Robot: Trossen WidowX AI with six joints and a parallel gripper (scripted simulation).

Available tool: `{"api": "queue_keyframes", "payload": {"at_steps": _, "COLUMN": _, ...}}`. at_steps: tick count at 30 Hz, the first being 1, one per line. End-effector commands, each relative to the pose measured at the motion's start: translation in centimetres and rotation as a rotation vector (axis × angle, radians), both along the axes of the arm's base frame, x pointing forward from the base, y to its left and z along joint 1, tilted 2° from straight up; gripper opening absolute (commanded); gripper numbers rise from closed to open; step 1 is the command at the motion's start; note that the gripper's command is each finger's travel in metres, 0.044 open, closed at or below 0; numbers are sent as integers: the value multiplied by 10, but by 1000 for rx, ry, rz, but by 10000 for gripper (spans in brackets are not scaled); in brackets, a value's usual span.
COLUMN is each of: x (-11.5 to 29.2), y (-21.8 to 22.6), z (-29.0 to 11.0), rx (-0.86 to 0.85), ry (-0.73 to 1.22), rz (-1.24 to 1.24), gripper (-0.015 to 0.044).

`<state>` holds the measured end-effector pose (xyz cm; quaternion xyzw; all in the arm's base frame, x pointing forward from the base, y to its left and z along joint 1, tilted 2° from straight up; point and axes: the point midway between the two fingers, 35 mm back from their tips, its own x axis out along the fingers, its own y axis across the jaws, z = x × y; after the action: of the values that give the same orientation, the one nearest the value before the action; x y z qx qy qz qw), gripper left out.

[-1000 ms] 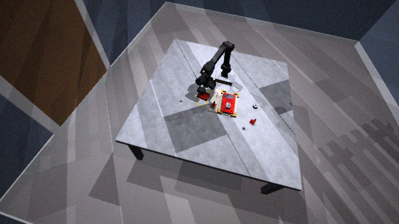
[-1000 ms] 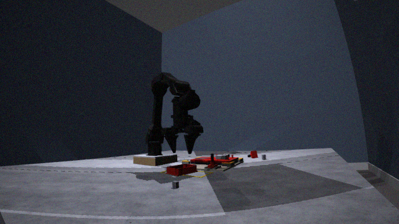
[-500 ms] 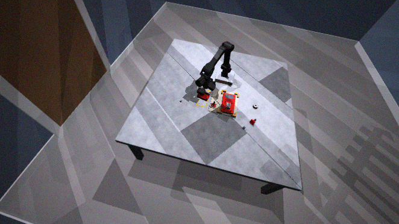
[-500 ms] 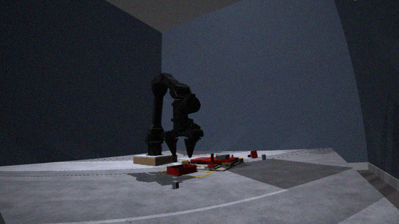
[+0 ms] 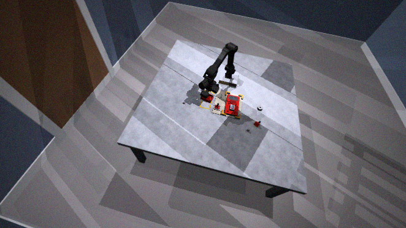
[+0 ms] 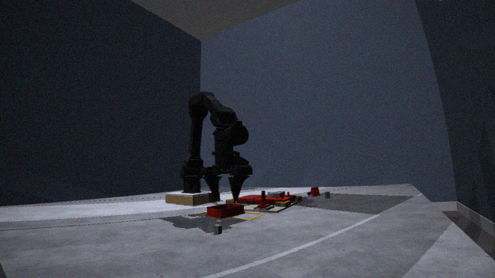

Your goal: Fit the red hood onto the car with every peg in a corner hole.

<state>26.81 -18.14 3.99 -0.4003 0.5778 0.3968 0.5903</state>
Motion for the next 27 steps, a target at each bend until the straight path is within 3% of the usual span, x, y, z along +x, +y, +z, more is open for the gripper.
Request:
{"api": "queue_keyframes", "payload": {"at_steps": 1, "x": -1, "y": 1, "z": -6, "rx": 6, "ry": 4, "rz": 6, "gripper": 440}}
{"api": "queue_keyframes", "payload": {"at_steps": 27, "x": -1, "y": 0, "z": -19, "rx": 6, "ry": 4, "rz": 6, "gripper": 440}}
